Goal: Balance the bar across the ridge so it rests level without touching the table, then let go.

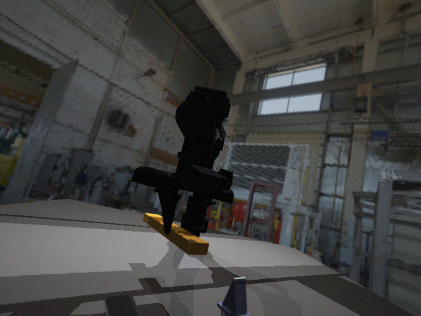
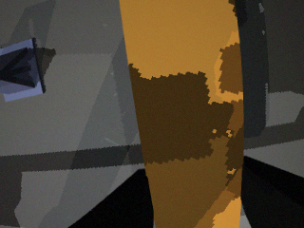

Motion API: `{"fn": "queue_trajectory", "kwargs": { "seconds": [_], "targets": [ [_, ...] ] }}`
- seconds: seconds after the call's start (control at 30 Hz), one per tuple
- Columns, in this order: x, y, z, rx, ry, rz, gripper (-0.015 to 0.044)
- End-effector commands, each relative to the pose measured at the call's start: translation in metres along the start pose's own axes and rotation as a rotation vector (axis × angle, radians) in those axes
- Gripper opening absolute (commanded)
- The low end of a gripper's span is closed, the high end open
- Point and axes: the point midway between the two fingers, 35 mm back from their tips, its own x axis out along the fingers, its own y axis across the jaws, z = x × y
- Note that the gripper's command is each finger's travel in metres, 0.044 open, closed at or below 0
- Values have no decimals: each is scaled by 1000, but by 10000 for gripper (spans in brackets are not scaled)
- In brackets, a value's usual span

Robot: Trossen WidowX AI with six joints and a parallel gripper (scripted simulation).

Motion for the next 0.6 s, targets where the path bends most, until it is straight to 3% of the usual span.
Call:
{"fn": "queue_trajectory", "kwargs": {
  "seconds": [0.0,0.57],
  "targets": [
    [-1,12,11,0,-3,1,0],
    [-2,67,48,-15,-6,5,0]
  ]
}}
